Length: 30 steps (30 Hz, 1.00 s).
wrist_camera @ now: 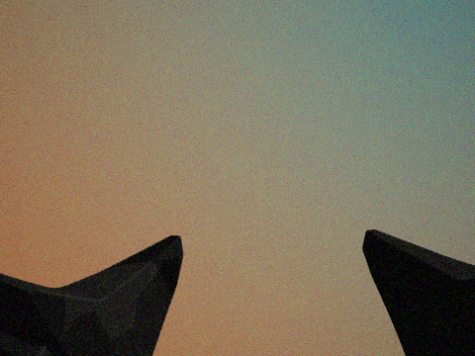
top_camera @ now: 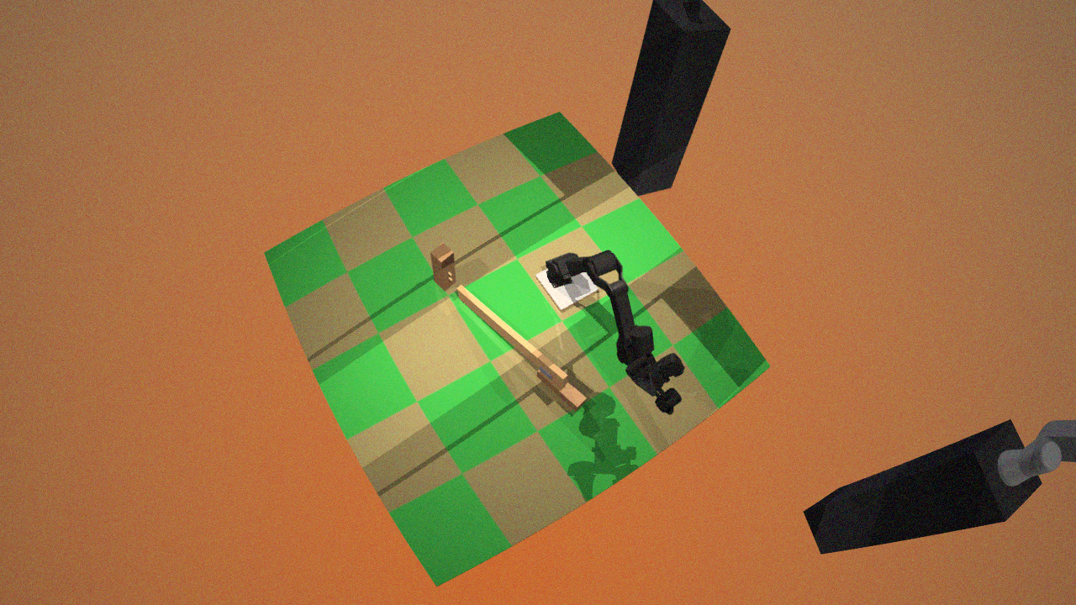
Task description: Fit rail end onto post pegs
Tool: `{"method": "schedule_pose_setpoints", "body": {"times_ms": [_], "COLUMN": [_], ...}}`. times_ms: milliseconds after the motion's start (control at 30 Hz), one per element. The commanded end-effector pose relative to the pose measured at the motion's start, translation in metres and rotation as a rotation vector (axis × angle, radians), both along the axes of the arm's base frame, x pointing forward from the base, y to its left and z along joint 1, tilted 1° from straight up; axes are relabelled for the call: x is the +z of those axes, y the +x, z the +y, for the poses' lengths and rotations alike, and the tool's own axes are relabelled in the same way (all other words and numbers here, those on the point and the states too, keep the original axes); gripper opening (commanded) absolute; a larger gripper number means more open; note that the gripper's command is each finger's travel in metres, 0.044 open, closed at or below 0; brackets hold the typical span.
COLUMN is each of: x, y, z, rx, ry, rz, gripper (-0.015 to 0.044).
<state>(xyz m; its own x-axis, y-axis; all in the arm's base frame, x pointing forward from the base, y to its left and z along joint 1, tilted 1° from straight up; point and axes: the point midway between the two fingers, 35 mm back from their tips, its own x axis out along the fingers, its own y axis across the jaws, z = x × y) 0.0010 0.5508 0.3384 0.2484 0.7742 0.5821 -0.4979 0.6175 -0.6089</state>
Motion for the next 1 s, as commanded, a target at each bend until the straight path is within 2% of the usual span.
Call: {"method": "schedule_pose_setpoints", "body": {"times_ms": [0,133,300,467,733,967], "x": [0.0,-0.009,-0.034,-0.063,-0.116,-0.162], "y": [0.001,0.032,0.11,0.193,0.308,0.376], "z": [0.0,0.007,0.012,-0.006,-0.076,-0.174], "rx": [-0.003,-0.064,-0.205,-0.346,-0.509,-0.57], "ry": [-0.004,-0.093,-0.323,-0.569,-0.976,-1.33], "rz": [-0.002,-0.035,-0.096,-0.133,-0.121,-0.032], "gripper": [0.0426,0.044,0.044,0.044,0.044,0.044]}}
